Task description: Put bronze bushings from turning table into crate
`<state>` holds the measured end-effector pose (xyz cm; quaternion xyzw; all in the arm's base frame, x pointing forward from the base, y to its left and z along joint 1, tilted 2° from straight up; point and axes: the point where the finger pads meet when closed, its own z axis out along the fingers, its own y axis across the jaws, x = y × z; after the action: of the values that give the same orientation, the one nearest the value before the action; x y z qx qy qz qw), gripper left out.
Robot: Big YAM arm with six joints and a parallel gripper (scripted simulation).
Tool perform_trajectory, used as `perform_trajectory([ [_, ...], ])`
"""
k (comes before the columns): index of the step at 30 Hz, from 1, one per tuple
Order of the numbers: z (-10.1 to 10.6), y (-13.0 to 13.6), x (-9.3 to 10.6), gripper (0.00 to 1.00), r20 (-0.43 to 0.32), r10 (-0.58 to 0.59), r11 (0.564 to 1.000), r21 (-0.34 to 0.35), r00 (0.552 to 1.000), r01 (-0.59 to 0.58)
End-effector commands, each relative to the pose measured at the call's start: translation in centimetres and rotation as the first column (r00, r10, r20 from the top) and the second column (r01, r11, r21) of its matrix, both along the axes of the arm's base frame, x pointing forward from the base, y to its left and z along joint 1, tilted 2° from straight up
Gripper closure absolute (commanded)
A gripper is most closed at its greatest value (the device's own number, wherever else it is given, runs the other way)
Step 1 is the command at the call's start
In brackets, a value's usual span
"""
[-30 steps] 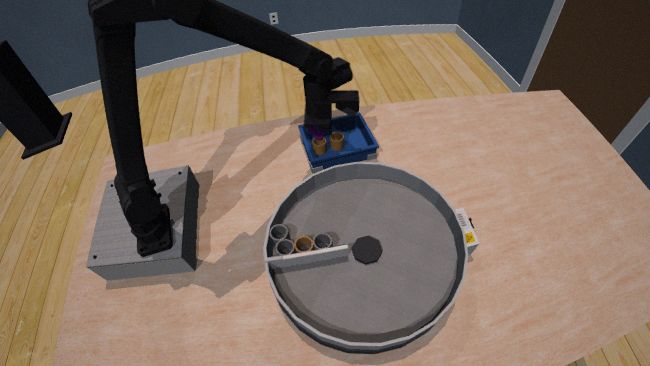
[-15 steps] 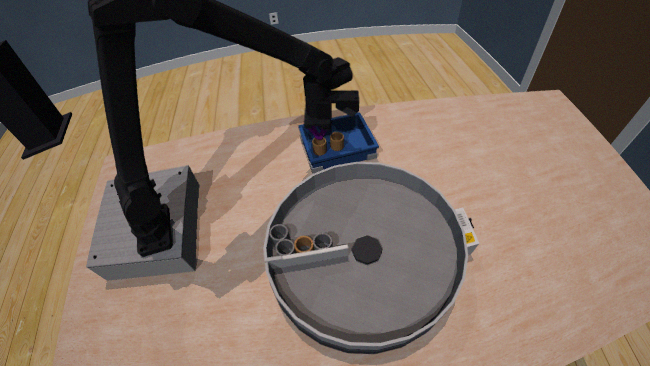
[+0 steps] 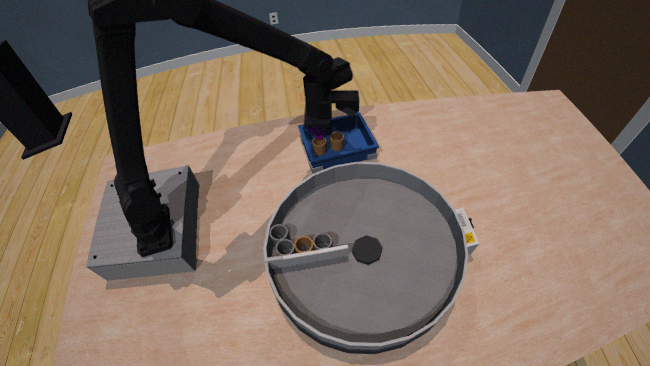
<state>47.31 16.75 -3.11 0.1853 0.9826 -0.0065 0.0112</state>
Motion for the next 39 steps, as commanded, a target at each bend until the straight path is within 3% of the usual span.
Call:
perform_trajectory([
  [1, 1.3, 0.4, 2.62, 1.0, 0.04, 0.002, 1.0, 0.011, 0.999, -0.002],
  [2, 1.3, 0.4, 2.62, 1.0, 0.04, 0.002, 1.0, 0.011, 0.999, -0.002],
  [3, 1.3, 0.4, 2.62, 0.88, 0.04, 0.002, 1.0, 0.011, 0.999, -0.002],
  [39, 1.31, 0.41, 2.64, 0.88, 0.041, 0.002, 1.0, 0.012, 0.999, -0.002],
])
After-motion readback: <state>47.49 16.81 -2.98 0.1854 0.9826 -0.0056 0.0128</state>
